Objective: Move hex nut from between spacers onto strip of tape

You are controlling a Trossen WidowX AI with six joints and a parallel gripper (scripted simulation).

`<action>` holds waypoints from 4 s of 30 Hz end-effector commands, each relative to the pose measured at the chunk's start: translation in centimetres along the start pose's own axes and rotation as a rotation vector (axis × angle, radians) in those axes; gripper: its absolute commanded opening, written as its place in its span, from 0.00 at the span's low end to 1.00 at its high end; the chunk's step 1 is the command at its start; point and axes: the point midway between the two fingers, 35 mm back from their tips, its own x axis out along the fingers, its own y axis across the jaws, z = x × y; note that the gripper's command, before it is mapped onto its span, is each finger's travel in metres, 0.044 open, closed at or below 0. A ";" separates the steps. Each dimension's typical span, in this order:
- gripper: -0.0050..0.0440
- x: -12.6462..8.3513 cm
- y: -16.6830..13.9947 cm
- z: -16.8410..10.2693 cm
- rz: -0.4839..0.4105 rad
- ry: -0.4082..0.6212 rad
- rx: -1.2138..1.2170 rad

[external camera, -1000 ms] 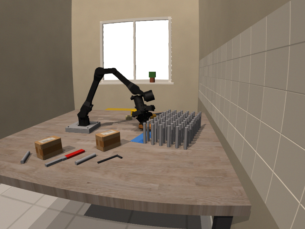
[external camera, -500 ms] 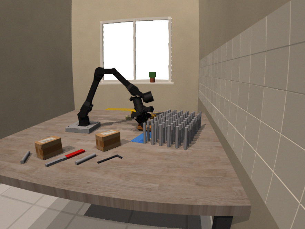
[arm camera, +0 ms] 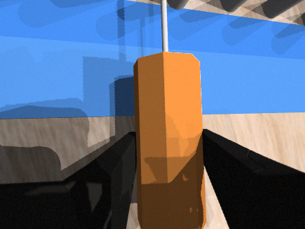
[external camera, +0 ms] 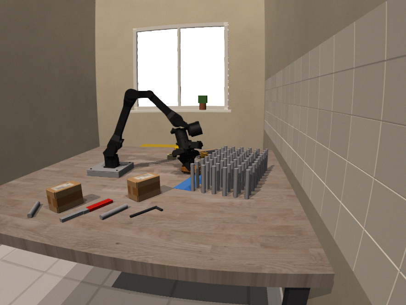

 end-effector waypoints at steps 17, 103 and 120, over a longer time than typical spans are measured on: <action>0.00 -1.3 -0.2 1.9 0.015 -0.051 0.032; 0.00 -2.7 -0.7 2.2 0.014 -0.046 0.031; 0.00 -2.6 -0.6 2.3 0.014 -0.047 0.031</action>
